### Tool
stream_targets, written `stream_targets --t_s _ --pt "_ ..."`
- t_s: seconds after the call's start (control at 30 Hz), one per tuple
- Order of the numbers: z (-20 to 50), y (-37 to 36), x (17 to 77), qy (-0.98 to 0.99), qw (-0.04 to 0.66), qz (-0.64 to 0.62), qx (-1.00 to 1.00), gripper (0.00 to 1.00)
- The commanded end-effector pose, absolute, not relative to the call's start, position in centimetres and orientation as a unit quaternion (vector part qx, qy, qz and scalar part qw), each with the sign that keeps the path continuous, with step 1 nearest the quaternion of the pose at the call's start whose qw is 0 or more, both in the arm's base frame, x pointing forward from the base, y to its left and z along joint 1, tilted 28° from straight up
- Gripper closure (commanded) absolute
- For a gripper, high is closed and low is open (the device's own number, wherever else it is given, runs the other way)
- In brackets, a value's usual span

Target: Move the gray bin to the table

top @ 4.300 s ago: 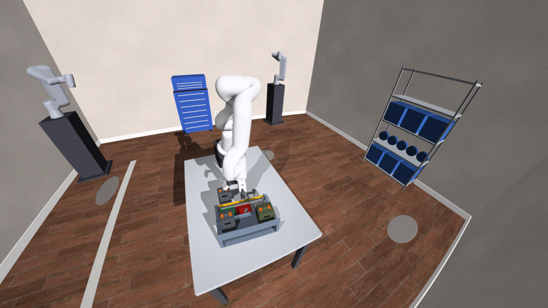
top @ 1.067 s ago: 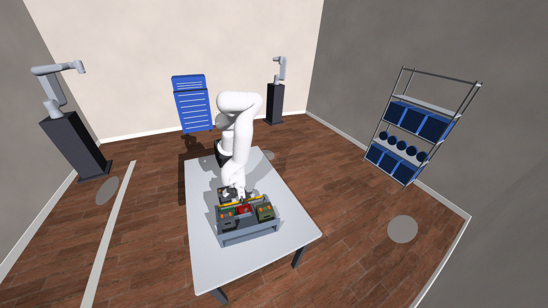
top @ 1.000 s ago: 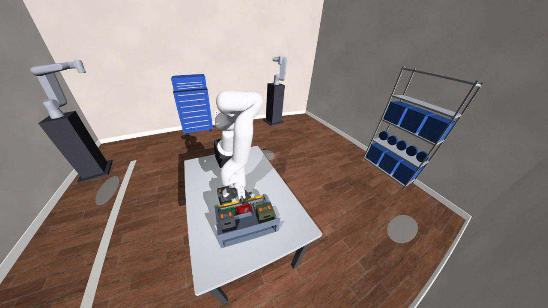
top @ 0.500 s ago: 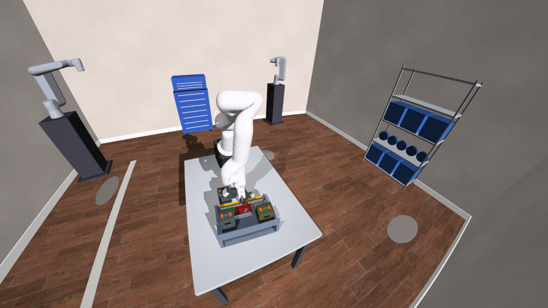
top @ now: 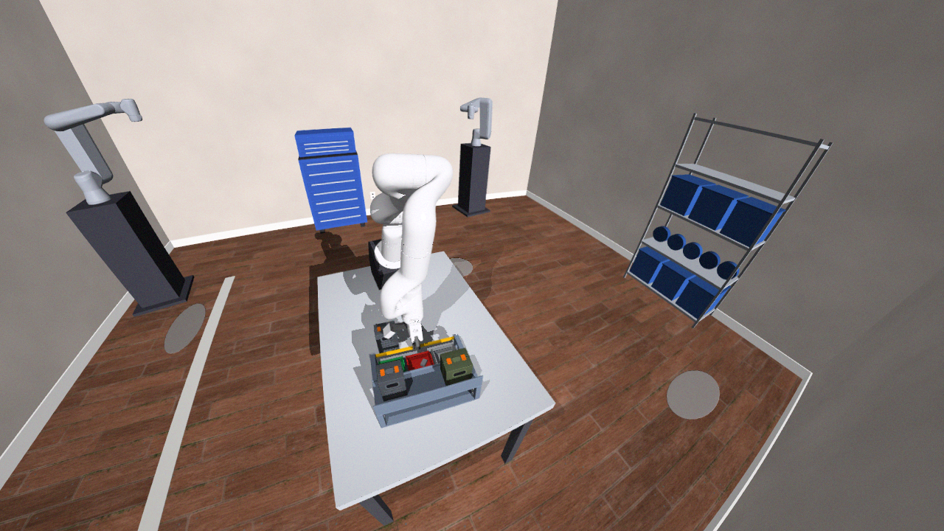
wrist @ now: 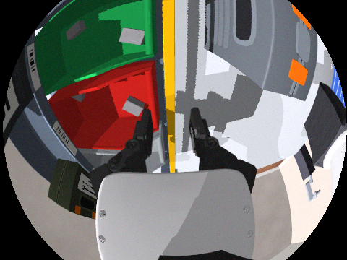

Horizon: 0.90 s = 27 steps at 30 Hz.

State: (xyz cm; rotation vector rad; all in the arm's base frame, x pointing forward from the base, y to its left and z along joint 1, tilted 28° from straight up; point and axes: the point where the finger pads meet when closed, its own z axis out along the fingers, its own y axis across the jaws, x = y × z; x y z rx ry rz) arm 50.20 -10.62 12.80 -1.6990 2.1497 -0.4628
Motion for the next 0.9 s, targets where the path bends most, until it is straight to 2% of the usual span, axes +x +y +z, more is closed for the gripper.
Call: stream_targets --t_s 0.0,0.87 --pt "12.85 -10.63 50.23 0.761 0.181 -0.164 -0.601 0.53" --pt "13.13 -10.61 50.10 0.761 0.181 -0.164 -0.601 0.53"
